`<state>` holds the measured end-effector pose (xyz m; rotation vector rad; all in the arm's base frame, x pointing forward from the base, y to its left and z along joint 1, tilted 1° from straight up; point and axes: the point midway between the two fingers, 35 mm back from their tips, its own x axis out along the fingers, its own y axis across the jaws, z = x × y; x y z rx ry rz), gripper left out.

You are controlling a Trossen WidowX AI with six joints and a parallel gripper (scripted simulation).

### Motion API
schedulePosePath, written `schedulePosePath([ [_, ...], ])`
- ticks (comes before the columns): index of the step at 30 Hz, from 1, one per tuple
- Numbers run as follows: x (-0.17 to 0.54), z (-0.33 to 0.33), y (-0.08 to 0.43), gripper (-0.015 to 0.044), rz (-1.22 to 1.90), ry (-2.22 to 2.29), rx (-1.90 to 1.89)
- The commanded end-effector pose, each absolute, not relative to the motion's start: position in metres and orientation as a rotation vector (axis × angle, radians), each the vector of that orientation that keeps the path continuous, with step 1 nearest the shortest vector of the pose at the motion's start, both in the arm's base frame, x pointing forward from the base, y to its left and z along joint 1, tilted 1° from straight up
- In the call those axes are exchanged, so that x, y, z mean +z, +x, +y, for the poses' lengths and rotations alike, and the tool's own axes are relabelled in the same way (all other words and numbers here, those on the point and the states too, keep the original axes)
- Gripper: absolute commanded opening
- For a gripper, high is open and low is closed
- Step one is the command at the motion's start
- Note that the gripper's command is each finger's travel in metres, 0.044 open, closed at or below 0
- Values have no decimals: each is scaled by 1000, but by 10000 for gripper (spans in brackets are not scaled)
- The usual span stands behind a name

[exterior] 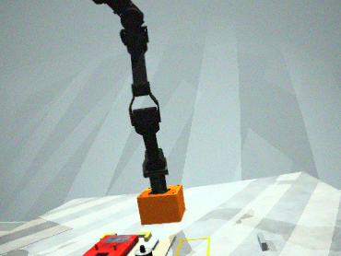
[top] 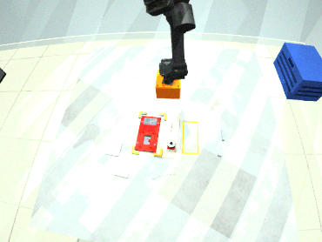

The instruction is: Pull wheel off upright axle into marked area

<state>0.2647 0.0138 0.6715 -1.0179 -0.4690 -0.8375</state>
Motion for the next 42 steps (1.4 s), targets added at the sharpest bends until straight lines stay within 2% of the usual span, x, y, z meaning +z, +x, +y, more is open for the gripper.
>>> schedulePosePath([
  [1,672,14,264,374,-472,-1015,-837],
  [4,679,18,248,300,-516,-978,-826],
  [15,714,12,140,300,-817,-639,-738],
  [26,719,-72,46,300,-1063,-100,-627],
  [34,691,-160,31,300,-1109,316,-567],
  [42,643,-240,64,300,-1037,690,-532],
])
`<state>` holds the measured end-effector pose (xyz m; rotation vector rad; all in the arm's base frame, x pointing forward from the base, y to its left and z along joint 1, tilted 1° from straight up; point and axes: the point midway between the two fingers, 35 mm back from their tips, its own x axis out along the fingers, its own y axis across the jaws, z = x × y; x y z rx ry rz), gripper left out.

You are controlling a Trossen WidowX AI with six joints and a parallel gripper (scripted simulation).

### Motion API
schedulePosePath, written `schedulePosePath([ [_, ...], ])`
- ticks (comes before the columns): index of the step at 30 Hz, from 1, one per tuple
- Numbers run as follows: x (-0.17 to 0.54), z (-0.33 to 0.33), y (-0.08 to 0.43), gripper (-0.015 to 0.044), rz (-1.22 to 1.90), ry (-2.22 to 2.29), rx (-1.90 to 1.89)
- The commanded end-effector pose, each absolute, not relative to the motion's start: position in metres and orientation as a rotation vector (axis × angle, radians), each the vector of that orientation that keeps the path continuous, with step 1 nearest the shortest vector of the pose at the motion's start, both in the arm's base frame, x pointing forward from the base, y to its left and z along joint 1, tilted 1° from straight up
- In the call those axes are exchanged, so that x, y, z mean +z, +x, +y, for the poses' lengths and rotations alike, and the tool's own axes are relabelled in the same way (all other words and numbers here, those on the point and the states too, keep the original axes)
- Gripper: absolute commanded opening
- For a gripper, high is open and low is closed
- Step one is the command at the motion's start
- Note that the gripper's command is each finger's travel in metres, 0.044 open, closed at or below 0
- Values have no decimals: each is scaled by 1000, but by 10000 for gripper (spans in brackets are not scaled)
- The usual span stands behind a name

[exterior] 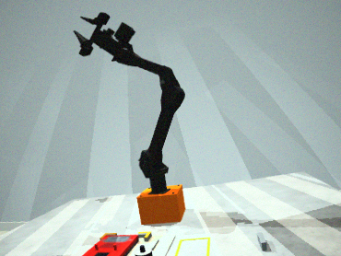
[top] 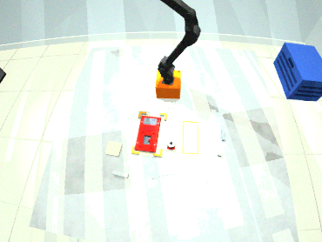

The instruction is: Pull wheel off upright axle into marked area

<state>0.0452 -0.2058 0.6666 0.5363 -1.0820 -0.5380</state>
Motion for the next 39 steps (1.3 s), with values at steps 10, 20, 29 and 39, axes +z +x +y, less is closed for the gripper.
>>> schedulePosePath([
  [10,569,-300,148,300,-832,1052,-515],
  [20,461,-311,270,300,-485,1434,-544],
  [29,355,-256,365,300,-83,1619,-624],
  [39,244,-151,428,300,396,1664,-736],
])
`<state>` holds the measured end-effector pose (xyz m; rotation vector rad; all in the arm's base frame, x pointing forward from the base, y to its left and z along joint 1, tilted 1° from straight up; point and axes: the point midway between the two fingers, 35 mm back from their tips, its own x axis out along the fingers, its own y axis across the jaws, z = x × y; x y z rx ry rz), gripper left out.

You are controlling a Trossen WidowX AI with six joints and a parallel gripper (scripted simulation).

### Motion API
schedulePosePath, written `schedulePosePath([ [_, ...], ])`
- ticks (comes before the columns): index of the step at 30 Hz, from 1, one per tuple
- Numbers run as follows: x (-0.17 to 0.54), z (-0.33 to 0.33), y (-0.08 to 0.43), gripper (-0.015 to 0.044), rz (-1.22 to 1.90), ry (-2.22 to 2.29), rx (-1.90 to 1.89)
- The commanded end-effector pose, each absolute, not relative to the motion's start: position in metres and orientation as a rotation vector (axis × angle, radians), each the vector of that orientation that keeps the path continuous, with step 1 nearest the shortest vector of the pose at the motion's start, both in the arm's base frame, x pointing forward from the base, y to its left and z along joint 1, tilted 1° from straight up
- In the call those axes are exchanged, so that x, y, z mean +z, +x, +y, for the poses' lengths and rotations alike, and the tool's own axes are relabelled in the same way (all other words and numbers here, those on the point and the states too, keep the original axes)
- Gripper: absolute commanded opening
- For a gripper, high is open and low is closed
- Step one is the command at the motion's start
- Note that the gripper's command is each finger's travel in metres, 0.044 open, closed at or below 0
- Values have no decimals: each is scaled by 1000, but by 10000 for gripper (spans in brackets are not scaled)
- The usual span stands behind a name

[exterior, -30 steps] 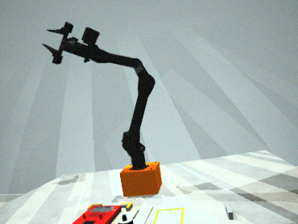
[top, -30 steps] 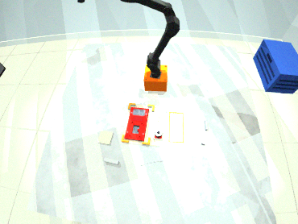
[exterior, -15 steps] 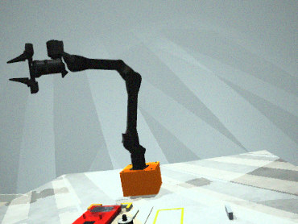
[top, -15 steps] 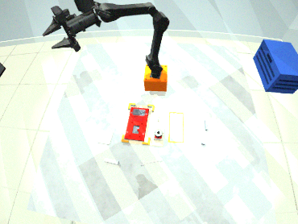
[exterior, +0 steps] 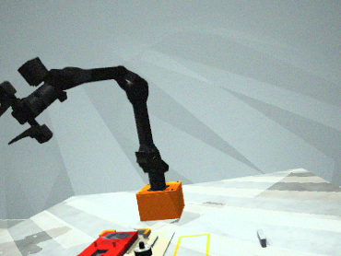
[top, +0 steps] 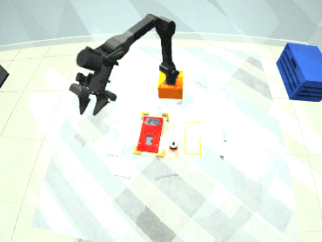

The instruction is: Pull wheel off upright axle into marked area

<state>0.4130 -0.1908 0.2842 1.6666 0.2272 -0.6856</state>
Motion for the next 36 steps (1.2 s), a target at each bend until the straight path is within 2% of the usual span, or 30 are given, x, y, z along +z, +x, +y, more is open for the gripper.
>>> schedulePosePath([
  [1,234,-138,431,300,445,1657,-750],
  [10,141,-21,428,300,878,1499,-883],
  [19,63,86,371,300,1251,1146,-1026],
  [36,54,101,352,300,1283,1100,-1040],
])
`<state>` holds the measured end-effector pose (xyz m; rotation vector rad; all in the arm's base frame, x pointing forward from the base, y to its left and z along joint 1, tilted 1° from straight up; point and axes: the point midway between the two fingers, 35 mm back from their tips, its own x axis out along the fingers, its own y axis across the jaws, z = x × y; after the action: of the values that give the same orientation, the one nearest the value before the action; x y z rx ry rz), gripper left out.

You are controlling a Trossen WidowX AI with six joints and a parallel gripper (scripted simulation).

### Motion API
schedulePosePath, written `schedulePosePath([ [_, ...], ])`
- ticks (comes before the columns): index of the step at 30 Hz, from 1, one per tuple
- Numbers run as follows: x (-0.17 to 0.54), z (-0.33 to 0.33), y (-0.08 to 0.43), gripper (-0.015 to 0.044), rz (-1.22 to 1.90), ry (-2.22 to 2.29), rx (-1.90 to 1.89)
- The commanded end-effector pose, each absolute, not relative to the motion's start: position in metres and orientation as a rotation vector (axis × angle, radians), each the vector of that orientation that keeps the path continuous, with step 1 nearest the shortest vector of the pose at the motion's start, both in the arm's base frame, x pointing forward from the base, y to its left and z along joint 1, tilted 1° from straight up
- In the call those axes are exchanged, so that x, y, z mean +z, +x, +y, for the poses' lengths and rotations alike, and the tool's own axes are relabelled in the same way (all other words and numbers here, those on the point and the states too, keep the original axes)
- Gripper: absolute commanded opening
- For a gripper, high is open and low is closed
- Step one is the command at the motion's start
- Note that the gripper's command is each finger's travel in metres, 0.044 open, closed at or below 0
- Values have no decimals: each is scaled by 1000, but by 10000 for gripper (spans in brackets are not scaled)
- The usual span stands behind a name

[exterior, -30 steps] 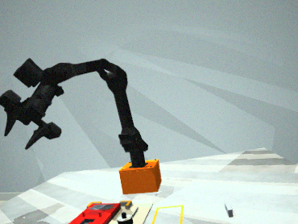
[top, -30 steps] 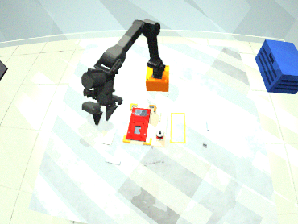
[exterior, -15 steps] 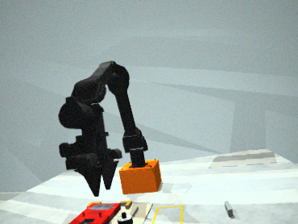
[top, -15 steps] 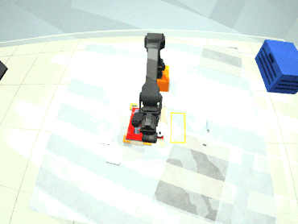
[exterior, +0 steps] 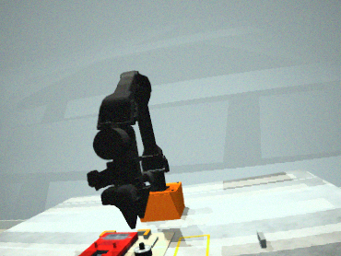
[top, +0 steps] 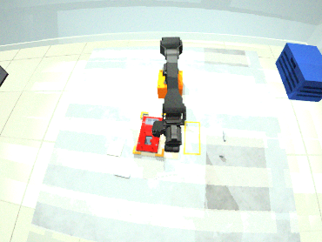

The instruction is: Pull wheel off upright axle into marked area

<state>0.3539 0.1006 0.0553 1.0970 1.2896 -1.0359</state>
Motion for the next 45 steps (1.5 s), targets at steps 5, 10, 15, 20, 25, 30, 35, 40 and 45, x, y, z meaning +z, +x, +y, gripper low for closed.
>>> schedulePosePath([
  [5,17,102,355,300,1283,1100,-1040],
  [10,-18,102,354,300,1283,1100,-1040],
  [15,-19,102,355,300,1283,1100,-1040],
  [20,-16,102,353,208,1295,1092,-1044],
  [25,-16,102,353,175,1295,1092,-1044],
  [30,-16,102,353,102,1295,1092,-1044],
  [35,-15,102,353,0,1294,1092,-1044],
  [40,-13,102,353,0,1294,1092,-1044],
  [45,-11,102,353,0,1293,1093,-1044],
])
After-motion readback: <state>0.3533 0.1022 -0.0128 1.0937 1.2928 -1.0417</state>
